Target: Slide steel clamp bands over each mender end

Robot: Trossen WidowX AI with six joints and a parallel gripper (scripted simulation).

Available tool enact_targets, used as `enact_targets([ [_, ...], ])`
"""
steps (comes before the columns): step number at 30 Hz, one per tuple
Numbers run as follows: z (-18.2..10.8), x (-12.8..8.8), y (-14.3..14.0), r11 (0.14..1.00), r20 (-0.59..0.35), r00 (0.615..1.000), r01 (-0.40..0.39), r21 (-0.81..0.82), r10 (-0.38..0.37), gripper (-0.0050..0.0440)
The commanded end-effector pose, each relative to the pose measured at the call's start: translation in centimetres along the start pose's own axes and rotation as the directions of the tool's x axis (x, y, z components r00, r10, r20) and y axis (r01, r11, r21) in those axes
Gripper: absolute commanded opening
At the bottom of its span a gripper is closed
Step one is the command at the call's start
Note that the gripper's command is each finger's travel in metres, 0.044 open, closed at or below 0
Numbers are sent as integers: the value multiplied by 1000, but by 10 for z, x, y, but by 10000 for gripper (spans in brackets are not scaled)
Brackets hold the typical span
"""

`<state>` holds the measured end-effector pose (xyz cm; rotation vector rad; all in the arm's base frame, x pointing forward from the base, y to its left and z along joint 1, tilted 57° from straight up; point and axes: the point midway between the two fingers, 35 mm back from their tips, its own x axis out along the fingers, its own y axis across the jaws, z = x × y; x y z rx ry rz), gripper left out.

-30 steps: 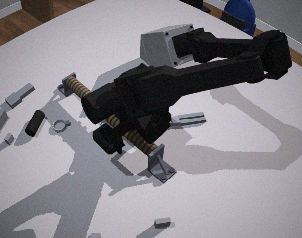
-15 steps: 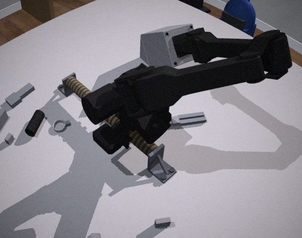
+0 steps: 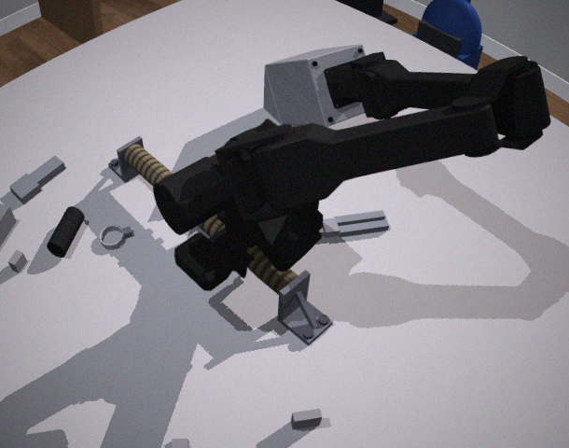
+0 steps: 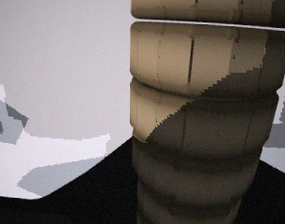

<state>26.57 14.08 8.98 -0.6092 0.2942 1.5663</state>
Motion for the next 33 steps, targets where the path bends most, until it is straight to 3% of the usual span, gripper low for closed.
enact_targets([
  [1,1,0,0,1000,1,1000,1,0,-1,97],
  [14,1,0,0,1000,1,1000,1,0,-1,23],
  [15,1,0,0,1000,1,1000,1,0,-1,0],
  [20,1,0,0,1000,1,1000,1,0,-1,0],
  [29,1,0,0,1000,1,1000,1,0,-1,216],
  [31,1,0,0,1000,1,1000,1,0,-1,216],
  [33,1,0,0,1000,1,1000,1,0,-1,264],
])
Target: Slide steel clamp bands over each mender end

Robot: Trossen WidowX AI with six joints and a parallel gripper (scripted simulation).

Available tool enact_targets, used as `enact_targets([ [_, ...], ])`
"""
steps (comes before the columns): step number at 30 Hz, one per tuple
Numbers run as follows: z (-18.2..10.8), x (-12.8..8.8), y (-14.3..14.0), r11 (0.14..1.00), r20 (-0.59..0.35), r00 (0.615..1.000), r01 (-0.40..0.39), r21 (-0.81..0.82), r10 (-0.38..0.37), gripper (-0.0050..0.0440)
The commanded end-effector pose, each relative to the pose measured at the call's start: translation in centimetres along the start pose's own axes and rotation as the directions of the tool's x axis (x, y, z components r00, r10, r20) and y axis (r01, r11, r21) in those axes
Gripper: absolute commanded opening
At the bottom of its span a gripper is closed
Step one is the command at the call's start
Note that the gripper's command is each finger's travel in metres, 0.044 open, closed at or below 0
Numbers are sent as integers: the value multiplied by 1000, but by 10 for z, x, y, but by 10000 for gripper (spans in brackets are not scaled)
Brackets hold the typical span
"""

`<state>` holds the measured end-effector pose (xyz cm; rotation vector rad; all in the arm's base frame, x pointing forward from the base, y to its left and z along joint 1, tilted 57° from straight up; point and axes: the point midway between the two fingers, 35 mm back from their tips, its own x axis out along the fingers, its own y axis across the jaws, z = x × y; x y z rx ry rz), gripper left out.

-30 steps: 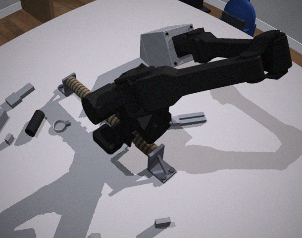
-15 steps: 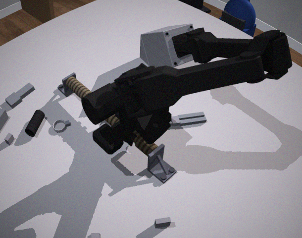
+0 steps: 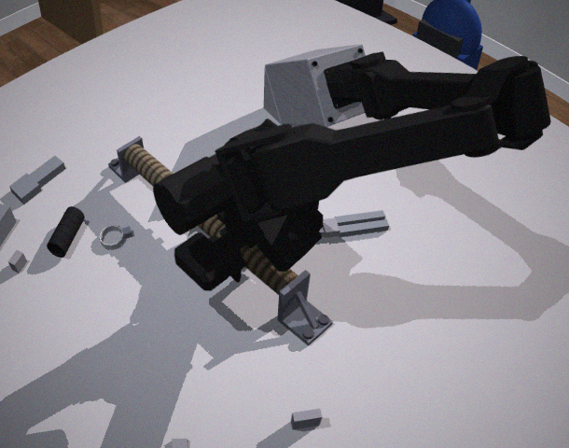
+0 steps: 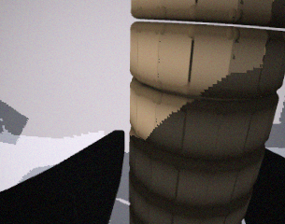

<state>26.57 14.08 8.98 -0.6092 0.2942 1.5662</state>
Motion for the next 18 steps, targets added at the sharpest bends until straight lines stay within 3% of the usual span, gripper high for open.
enact_targets([
  [1,1,0,0,1000,2,1000,1,0,-1,288],
  [7,1,0,0,1000,2,1000,1,0,-1,432],
  [10,-2,-7,0,1000,-1,1000,1,0,-1,440],
  [13,-11,-38,-3,1000,-5,1000,10,-16,-10,440],
  [18,-11,-45,0,1000,2,1000,1,0,-1,440],
])
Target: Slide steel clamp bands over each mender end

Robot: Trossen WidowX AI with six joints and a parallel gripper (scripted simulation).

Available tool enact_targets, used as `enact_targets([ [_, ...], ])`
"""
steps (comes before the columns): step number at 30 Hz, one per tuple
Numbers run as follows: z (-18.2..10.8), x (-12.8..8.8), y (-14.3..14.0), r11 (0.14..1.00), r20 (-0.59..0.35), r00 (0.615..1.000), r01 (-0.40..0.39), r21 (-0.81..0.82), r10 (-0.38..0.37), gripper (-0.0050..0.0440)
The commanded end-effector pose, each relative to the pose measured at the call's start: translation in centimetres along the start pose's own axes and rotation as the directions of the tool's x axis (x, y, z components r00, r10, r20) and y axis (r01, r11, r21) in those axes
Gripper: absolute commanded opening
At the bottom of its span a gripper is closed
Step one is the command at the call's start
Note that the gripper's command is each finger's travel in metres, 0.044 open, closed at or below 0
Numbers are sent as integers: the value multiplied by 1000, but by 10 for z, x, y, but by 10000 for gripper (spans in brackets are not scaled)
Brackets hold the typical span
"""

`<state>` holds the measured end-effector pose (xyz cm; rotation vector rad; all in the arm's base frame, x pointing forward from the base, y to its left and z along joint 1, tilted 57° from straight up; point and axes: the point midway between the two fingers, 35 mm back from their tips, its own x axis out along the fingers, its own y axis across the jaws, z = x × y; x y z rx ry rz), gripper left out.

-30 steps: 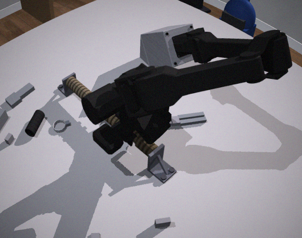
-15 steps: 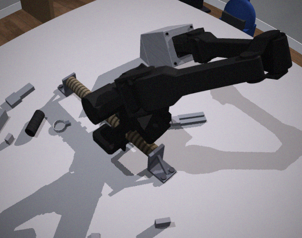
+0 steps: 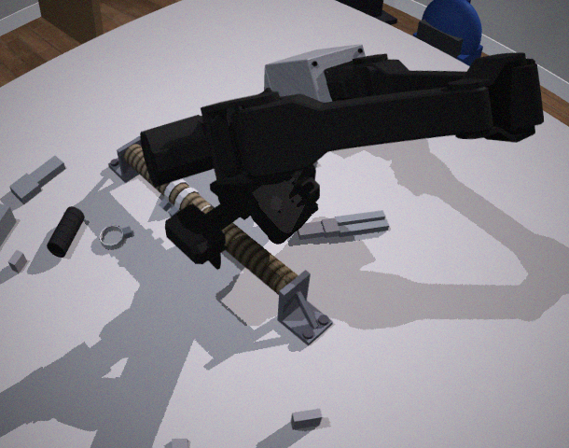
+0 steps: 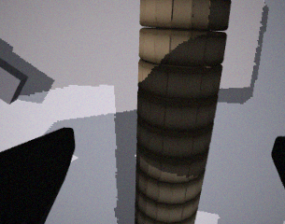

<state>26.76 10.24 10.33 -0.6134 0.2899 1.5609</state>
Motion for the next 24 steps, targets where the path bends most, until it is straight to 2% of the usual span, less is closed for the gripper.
enact_targets([
  [1,-2,-6,0,1000,3,1000,-5,4,5,440],
  [16,-2,-4,0,1000,2,1000,-5,4,5,440],
  [20,-2,32,3,1000,3,1000,-17,23,17,440],
  [24,-2,39,1,1000,3,1000,-5,4,5,440],
])
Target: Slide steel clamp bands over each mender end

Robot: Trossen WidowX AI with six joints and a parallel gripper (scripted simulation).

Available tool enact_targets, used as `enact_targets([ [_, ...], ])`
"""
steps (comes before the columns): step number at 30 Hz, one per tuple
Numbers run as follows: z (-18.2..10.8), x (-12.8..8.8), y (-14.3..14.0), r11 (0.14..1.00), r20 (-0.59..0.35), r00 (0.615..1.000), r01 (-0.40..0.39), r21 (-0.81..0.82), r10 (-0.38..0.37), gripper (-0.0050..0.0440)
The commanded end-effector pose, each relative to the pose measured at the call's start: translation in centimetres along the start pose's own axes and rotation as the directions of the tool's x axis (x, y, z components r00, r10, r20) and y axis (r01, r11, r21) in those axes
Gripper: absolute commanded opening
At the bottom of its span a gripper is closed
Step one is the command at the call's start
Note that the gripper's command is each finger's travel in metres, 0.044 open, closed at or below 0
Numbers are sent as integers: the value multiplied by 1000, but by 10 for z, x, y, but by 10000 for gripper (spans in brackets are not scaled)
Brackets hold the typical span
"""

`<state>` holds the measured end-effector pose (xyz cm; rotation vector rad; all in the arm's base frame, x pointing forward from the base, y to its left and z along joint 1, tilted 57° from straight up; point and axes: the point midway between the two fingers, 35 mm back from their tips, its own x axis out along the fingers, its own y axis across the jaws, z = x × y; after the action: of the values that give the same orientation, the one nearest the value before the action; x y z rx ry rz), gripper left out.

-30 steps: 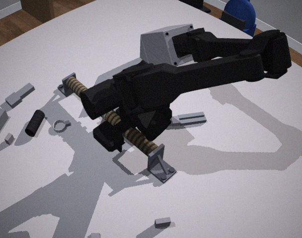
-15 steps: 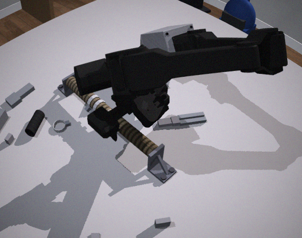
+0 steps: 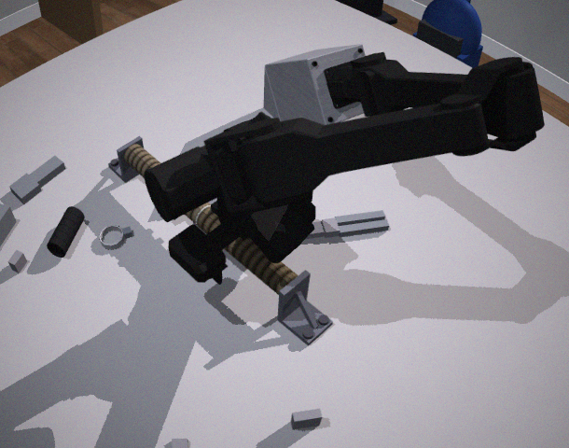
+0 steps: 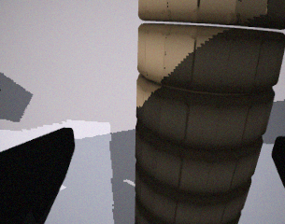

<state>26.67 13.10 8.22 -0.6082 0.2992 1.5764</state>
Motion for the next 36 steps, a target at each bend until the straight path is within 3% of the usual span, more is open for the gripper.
enact_targets([
  [1,0,4,-1,1000,2,1000,12,-1,-12,440],
  [5,0,4,-1,1000,2,1000,12,-1,-12,344],
  [7,0,4,-1,1000,2,1000,12,-1,-12,344],
  [13,0,4,-1,1000,2,1000,12,-1,-12,200],
  [36,0,4,-1,1000,2,1000,12,-1,-12,77],
])
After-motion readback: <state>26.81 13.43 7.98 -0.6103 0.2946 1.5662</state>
